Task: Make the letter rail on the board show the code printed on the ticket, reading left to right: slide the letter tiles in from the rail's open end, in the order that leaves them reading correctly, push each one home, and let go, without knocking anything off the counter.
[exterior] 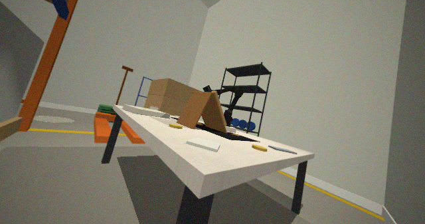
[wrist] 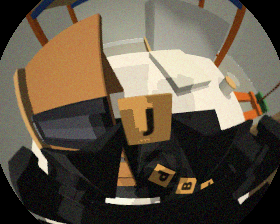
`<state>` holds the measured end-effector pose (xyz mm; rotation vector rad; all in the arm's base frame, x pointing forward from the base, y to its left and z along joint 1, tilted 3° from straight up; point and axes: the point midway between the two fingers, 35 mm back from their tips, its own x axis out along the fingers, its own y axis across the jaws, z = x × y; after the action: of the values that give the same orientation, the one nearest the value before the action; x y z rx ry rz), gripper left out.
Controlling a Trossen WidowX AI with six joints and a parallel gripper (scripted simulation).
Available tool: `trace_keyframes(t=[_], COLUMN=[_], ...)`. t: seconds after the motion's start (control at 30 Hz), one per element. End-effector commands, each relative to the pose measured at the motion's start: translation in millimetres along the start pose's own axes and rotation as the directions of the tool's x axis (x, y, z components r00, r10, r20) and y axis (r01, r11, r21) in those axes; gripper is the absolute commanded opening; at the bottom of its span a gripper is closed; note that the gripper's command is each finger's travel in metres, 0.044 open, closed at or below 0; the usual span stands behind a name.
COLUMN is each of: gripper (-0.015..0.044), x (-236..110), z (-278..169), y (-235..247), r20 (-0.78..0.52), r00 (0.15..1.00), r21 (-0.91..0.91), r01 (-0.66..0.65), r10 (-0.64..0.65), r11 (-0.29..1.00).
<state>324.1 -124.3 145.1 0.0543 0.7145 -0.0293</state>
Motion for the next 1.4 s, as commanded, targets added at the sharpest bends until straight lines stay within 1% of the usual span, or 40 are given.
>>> trace_keyframes(t=[0.0, 1.37], gripper=[0.0, 0.0], x=[0.5, 0.6], z=[-2.3, -2.1], y=[2.4, 23.1], r20=[-0.005, -0.004], r00=[1.0, 1.0], r21=[0.005, 0.006], r01=[0.002, 0.0], r10=[-0.002, 0.0], r11=[1.0, 1.0])
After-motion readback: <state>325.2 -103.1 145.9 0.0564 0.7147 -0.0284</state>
